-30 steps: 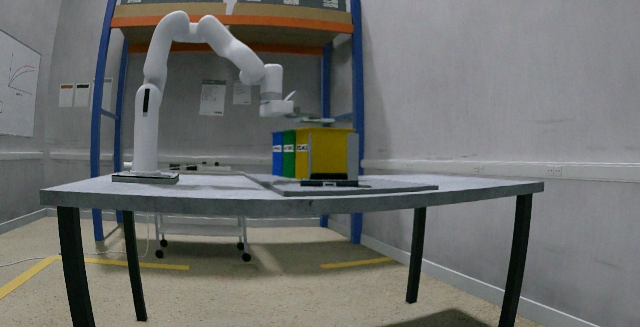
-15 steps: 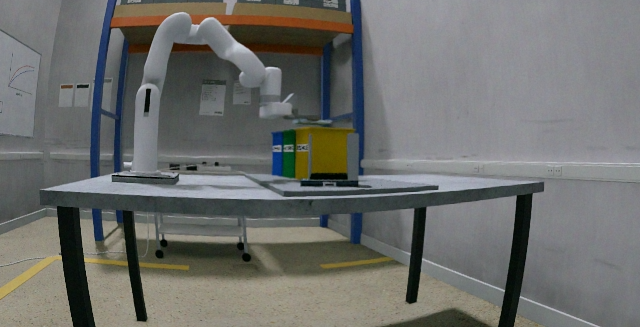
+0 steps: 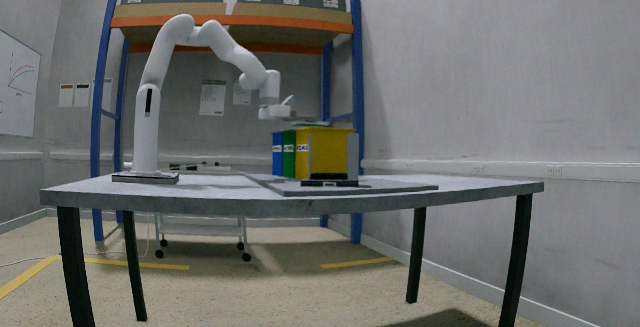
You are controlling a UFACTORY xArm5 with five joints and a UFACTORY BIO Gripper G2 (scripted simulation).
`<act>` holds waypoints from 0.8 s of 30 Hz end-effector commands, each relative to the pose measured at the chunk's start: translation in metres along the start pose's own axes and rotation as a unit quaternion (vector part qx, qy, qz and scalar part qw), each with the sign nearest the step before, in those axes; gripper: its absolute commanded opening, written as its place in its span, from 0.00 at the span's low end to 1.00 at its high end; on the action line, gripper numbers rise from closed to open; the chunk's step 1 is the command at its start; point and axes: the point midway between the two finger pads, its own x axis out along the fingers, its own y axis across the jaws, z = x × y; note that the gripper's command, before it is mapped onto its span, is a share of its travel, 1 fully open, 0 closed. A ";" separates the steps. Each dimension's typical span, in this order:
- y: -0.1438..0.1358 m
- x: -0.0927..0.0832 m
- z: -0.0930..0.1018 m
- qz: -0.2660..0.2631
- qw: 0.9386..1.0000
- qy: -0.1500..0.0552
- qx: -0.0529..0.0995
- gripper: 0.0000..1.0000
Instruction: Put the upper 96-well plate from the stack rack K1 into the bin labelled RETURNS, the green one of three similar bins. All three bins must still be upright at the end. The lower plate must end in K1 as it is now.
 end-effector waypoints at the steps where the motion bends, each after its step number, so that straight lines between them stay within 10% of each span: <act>1: 0.014 0.006 0.002 -0.004 1.000 -0.004 -0.003 0.00; 24: 0.019 0.008 0.002 -0.004 1.000 -0.004 -0.003 0.00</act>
